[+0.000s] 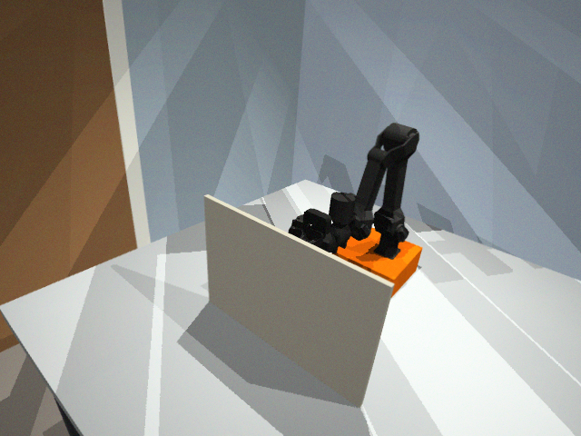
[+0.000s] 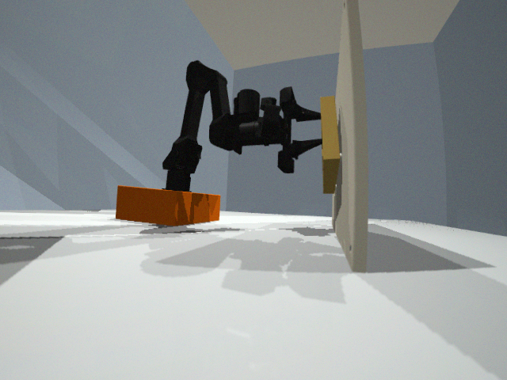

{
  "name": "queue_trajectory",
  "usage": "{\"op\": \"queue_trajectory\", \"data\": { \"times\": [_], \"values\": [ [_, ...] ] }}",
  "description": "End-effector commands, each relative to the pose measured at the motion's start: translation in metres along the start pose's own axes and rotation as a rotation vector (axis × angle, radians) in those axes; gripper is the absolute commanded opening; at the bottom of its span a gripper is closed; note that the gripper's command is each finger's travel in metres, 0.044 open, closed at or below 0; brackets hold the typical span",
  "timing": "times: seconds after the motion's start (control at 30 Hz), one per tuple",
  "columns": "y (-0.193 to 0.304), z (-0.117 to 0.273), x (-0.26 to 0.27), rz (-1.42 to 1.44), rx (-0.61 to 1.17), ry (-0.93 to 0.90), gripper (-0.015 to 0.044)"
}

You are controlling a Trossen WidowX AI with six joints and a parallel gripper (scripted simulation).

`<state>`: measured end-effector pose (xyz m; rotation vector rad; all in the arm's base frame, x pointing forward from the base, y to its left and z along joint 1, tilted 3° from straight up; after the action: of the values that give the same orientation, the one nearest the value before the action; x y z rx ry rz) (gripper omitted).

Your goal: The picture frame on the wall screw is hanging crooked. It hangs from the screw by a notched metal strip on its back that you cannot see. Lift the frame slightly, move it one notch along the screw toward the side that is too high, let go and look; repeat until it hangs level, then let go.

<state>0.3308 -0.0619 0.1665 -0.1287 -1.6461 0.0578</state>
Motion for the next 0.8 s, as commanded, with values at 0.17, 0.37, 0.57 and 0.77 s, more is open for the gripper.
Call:
{"op": "queue_trajectory", "data": {
  "times": [0.17, 0.37, 0.57, 0.77],
  "values": [
    [0.0, 0.087, -0.005, 0.283, 0.005, 0.009, 0.026],
    [-0.002, 0.089, -0.003, 0.283, 0.003, 0.014, 0.026],
    [-0.015, 0.105, 0.014, 0.315, 0.017, 0.03, 0.026],
    [-0.021, 0.127, 0.028, 0.346, 0.031, 0.048, 0.026]
  ]
}}
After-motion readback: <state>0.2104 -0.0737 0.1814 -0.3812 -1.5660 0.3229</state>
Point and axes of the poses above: the point midway between the two fingers, 35 mm back from their tips, its own z axis back along the fingers, its own x axis across the jaws, y = z × x, the point moved 5 cm from there along z, back along the fingers, and after that the axes turned 5 degrees about z, right-handed, at the moved point
